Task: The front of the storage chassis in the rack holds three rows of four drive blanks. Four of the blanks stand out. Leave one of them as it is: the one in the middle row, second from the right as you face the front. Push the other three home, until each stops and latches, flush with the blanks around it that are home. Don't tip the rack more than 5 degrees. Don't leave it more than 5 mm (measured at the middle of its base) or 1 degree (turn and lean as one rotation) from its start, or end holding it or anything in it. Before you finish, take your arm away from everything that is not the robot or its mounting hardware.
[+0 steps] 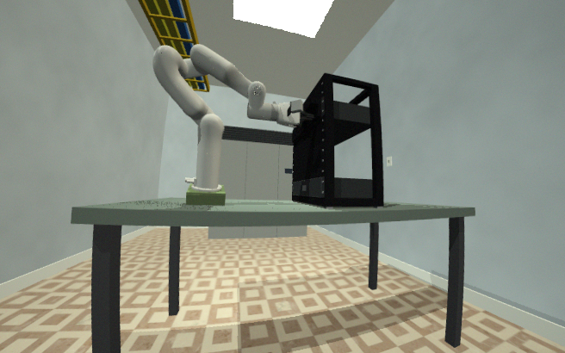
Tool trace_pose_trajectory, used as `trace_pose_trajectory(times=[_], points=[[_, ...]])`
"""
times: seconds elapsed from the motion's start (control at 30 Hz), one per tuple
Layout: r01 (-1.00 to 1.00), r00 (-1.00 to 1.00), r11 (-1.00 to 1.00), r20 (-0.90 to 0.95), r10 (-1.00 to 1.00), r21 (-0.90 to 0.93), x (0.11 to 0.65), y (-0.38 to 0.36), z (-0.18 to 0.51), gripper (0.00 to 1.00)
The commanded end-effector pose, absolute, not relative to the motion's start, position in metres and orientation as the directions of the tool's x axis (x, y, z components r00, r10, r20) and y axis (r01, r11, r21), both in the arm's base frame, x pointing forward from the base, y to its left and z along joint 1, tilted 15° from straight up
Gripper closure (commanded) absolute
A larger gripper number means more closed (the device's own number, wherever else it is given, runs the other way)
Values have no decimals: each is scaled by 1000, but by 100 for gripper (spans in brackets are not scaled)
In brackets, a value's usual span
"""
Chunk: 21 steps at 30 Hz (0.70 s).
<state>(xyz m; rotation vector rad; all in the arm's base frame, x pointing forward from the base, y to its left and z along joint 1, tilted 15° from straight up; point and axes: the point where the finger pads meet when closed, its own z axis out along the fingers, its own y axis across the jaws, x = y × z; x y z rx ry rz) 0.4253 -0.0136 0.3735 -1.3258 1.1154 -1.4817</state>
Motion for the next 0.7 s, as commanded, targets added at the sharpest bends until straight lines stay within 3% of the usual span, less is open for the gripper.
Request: trace_pose_trajectory(times=[0.0, 0.67], points=[[27, -94, -256, 252, -963, -966, 427, -14, 376, 100], [27, -94, -256, 252, -963, -966, 431, -14, 376, 100]])
